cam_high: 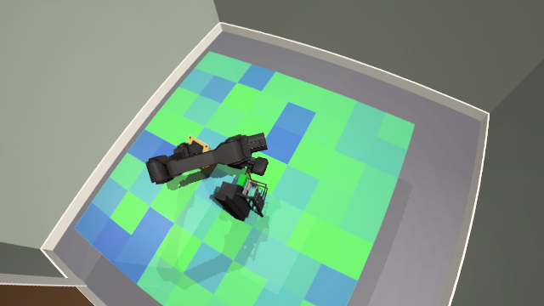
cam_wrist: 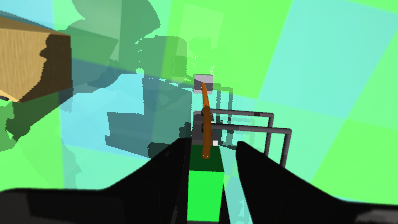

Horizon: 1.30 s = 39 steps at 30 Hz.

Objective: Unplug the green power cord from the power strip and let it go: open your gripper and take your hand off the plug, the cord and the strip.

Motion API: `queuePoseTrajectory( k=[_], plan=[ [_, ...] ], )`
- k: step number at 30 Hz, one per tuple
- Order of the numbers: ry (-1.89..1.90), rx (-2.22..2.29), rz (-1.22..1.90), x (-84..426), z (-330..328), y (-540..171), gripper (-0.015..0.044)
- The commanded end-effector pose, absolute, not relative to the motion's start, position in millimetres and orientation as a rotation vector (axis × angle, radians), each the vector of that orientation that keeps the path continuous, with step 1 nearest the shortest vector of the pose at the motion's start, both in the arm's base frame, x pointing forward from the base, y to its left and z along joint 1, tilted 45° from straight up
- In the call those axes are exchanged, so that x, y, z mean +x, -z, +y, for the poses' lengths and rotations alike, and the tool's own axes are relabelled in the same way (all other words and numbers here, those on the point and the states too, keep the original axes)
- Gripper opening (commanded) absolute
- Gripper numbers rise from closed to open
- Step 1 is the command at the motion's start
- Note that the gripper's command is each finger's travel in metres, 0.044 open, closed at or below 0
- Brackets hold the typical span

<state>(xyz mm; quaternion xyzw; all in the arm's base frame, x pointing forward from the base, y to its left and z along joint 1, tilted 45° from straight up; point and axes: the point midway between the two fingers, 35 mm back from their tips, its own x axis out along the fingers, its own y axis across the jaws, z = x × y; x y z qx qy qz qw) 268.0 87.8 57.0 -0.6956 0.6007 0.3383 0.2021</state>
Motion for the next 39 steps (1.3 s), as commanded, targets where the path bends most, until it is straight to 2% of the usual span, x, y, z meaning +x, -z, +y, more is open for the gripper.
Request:
queuePoseTrajectory(
  k=[1, 34, 38, 39],
  plan=[
    [-0.945, -1.949, 1.680, 269.8, 82.0, -61.9, 0.0160],
    [-0.943, -1.950, 1.682, 275.3, 55.9, -71.0, 0.0160],
    [-0.940, -1.941, 1.678, 276.1, 58.1, -72.2, 0.0055],
    [-0.940, -1.941, 1.678, 276.1, 58.1, -72.2, 0.0048]
  ],
)
